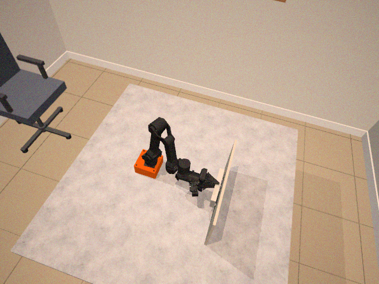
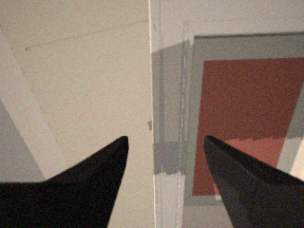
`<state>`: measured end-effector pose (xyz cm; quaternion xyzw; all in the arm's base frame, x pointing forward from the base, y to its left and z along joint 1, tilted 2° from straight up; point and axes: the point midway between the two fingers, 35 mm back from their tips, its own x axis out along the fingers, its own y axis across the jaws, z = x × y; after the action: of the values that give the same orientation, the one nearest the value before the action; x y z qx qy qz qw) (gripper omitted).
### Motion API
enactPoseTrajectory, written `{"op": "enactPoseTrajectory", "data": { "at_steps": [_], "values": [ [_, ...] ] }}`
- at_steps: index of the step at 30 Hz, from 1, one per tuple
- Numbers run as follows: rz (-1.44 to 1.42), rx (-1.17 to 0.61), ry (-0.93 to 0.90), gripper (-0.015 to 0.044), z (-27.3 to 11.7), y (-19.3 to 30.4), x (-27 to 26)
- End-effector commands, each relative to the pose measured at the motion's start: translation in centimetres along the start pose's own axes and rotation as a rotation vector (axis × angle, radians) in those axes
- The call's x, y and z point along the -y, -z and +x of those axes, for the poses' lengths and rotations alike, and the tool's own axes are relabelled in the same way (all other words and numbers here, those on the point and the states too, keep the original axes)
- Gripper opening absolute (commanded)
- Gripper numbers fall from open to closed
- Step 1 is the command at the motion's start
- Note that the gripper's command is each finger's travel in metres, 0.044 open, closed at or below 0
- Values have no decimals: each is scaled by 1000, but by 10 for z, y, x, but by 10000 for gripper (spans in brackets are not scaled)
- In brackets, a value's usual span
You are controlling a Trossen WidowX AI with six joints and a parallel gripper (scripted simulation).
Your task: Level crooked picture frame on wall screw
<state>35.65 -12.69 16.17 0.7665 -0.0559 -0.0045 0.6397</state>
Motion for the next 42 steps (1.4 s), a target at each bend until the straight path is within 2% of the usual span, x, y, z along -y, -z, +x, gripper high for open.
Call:
{"op": "enactPoseTrajectory", "data": {
  "at_steps": [1,8,37,40,42],
  "values": [
    [2,5,2,260,0,-1,1],
    [1,5,2,260,0,-1,1],
    [1,5,2,67,0,-1,1],
    [1,5,2,0,0,-1,1],
    [1,5,2,0,0,-1,1]
  ]
}}
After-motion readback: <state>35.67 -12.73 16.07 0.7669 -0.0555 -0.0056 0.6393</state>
